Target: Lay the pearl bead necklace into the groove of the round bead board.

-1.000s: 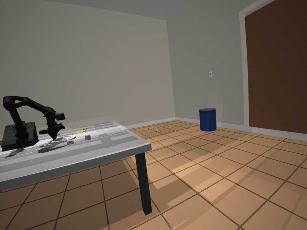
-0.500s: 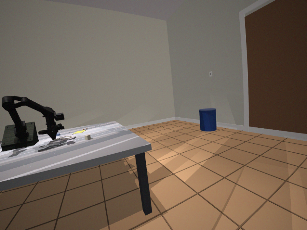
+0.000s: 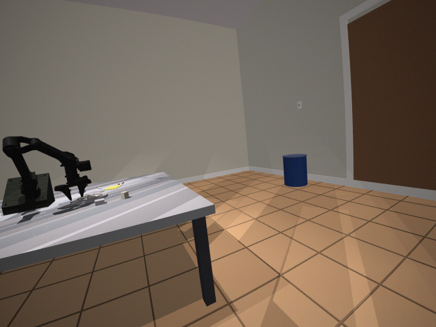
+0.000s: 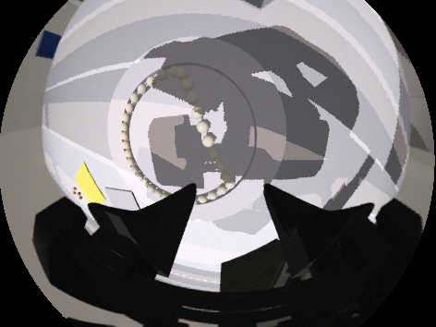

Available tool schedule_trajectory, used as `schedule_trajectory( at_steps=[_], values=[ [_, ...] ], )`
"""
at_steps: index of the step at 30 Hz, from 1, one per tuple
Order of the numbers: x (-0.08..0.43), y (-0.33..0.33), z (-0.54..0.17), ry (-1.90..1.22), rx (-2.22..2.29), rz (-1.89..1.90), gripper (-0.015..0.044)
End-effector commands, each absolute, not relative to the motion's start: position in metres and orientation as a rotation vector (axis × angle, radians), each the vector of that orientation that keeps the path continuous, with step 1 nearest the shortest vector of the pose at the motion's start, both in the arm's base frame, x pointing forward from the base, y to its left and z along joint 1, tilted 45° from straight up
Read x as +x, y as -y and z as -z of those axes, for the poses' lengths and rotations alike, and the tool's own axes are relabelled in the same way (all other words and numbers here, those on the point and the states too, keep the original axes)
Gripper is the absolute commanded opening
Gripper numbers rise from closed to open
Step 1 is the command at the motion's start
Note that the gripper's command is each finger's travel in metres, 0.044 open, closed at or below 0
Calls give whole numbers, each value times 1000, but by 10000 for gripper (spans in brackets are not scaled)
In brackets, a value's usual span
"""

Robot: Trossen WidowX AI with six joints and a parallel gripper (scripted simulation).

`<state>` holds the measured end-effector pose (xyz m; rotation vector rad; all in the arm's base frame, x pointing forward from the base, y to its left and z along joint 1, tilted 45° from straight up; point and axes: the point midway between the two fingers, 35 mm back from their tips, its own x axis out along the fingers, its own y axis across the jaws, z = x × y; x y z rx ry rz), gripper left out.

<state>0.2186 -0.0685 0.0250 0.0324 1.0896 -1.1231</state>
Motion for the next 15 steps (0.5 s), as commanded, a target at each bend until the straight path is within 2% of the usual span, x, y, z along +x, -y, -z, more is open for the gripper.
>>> schedule_trajectory(
  at_steps=[1,2,15],
  values=[
    [219,67,-28,-1083,33,1122,420],
    [218,68,-26,-1090,31,1123,440],
    [218,66,-28,-1082,32,1122,440]
  ],
)
